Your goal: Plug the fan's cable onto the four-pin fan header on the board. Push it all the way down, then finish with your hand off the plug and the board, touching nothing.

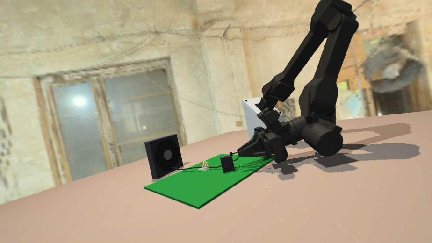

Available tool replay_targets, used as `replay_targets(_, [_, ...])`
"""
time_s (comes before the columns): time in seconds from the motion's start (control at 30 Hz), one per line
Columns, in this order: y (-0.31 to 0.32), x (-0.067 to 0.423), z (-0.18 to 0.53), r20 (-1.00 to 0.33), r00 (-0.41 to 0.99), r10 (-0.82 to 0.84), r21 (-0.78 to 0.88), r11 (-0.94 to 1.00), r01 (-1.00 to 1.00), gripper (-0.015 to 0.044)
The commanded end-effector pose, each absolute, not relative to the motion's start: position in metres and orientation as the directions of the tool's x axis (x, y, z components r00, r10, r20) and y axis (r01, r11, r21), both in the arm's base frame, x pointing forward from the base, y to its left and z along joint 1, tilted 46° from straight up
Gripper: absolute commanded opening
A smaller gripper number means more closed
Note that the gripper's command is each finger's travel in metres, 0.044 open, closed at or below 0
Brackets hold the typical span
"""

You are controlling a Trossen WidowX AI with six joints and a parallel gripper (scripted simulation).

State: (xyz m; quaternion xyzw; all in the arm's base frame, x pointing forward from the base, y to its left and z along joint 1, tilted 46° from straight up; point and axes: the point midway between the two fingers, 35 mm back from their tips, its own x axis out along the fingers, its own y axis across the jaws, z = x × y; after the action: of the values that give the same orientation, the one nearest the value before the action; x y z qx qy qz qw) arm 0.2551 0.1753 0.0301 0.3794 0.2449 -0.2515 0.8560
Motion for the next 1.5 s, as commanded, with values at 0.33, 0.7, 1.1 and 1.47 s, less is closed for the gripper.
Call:
replay_targets(0.33, [0.176, 0.23, 0.065, -0.606, 0.758, -0.24, 0.537, 0.58, 0.613, 0.014])
replay_targets(0.7, [0.169, 0.209, 0.093, -0.603, 0.761, -0.239, 0.539, 0.581, 0.61, 0.014])
replay_targets(1.1, [0.156, 0.206, 0.089, -0.694, 0.671, -0.261, 0.42, 0.611, 0.671, 0.035])
replay_targets(1.47, [0.142, 0.208, 0.073, -0.827, 0.498, -0.262, 0.231, 0.648, 0.726, 0.044])
